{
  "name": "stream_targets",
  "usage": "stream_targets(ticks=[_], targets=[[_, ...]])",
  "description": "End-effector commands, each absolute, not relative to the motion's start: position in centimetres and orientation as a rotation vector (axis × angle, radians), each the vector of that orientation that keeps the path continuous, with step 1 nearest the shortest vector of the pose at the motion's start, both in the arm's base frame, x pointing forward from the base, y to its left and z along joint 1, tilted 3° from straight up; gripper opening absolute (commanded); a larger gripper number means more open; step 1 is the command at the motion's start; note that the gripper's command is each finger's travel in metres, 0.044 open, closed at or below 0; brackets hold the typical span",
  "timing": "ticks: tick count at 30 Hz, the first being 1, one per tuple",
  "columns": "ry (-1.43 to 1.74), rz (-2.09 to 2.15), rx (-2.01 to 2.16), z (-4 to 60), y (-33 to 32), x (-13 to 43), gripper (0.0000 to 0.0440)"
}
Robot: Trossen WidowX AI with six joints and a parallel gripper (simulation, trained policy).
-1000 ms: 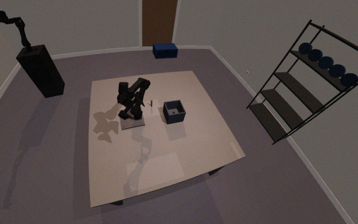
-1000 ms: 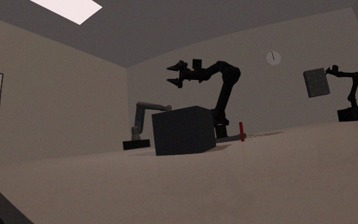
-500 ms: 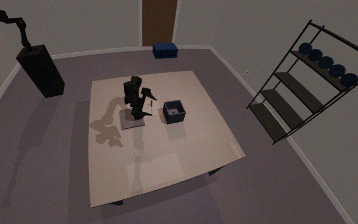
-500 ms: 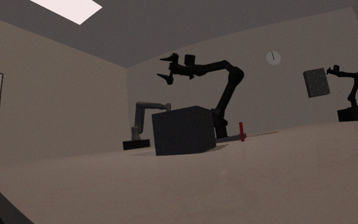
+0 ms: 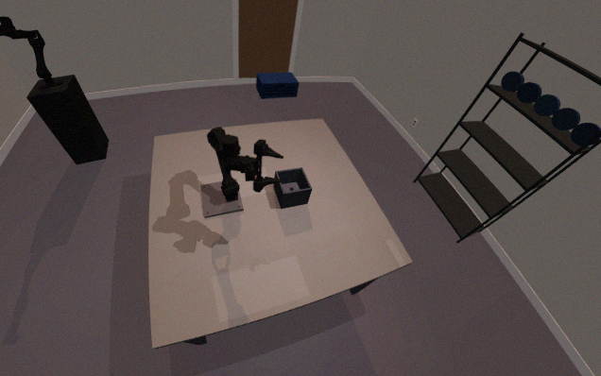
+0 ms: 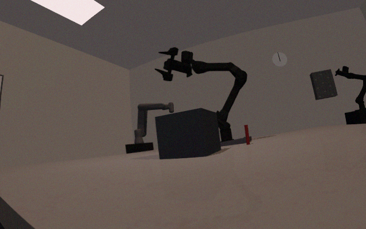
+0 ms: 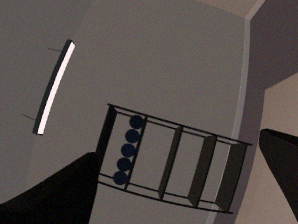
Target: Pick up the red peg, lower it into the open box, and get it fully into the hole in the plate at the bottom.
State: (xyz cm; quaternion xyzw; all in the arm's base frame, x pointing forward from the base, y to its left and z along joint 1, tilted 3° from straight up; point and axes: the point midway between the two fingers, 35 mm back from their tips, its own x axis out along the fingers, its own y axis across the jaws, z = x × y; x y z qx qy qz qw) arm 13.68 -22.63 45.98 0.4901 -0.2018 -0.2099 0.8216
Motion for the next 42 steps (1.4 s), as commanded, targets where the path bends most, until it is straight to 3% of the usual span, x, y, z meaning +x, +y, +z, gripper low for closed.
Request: stream_targets(ticks=[1, 24, 42], targets=[[-0.393, -0.381, 1.148, 45.9, -21.9, 15.9, 0.0440], [-0.016, -0.132, 1.641, 43.1, -13.5, 26.8, 0.0440], [0.379, -0.132, 1.877, 38.7, -4.5, 30.8, 0.0440]])
